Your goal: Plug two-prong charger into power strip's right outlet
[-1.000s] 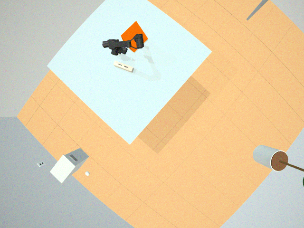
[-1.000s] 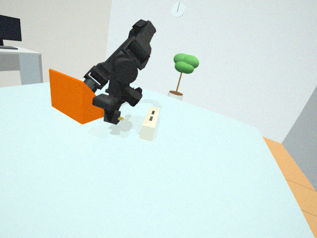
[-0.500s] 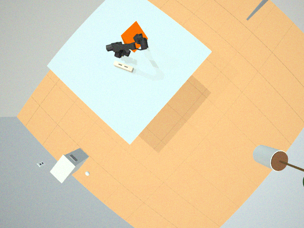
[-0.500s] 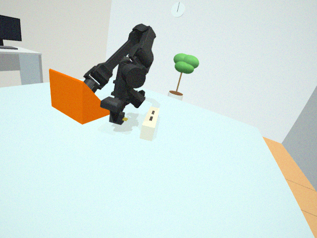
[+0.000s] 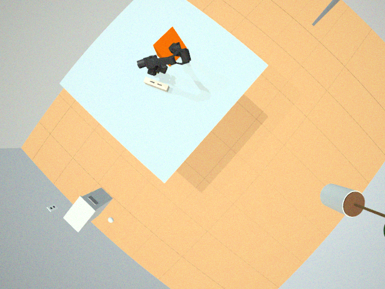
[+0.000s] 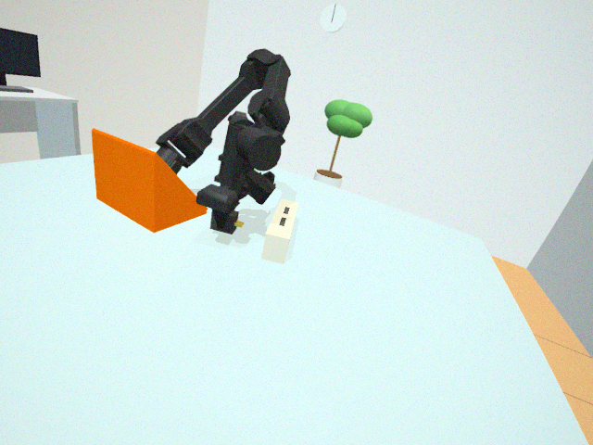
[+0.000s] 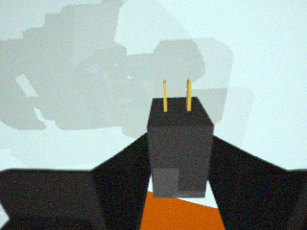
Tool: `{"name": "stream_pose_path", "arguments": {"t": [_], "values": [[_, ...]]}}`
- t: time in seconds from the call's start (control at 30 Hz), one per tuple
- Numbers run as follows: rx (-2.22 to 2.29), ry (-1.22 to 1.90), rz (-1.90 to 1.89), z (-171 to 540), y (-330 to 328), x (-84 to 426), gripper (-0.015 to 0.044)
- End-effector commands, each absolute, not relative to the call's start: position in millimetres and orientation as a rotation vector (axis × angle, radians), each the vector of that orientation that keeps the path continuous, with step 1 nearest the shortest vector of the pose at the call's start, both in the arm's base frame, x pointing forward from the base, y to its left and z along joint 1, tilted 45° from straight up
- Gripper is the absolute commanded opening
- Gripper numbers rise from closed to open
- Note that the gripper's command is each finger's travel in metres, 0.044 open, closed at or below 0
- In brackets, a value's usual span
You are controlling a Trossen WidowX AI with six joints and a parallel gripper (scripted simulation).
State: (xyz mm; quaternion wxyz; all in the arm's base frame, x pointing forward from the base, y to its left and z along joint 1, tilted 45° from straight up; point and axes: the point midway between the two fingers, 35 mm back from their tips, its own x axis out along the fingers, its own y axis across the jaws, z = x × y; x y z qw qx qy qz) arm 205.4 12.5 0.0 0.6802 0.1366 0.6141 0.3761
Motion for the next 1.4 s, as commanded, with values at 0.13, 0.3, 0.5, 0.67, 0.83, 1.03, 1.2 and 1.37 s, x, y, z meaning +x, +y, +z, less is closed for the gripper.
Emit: {"name": "stream_pose_path", "arguments": {"t": [0.13, 0.3, 0.5, 0.67, 0.83, 1.03, 1.2, 1.37], "values": [[0.305, 1.372, 0.844, 5.1, 17.7, 218.8, 0.0], [0.304, 1.371, 0.846, 8.0, 21.1, 226.1, 0.0], [0.304, 1.369, 0.848, 11.6, 25.8, 234.8, 0.0], [0.304, 1.368, 0.851, 14.7, 30.1, 241.9, 0.0], [0.304, 1.367, 0.852, 16.2, 32.2, 245.3, 0.0], [0.304, 1.367, 0.852, 16.2, 32.2, 245.3, 0.0], [0.304, 1.367, 0.852, 16.3, 32.4, 245.6, 0.0], [0.304, 1.367, 0.852, 16.8, 32.8, 246.7, 0.0]]}}
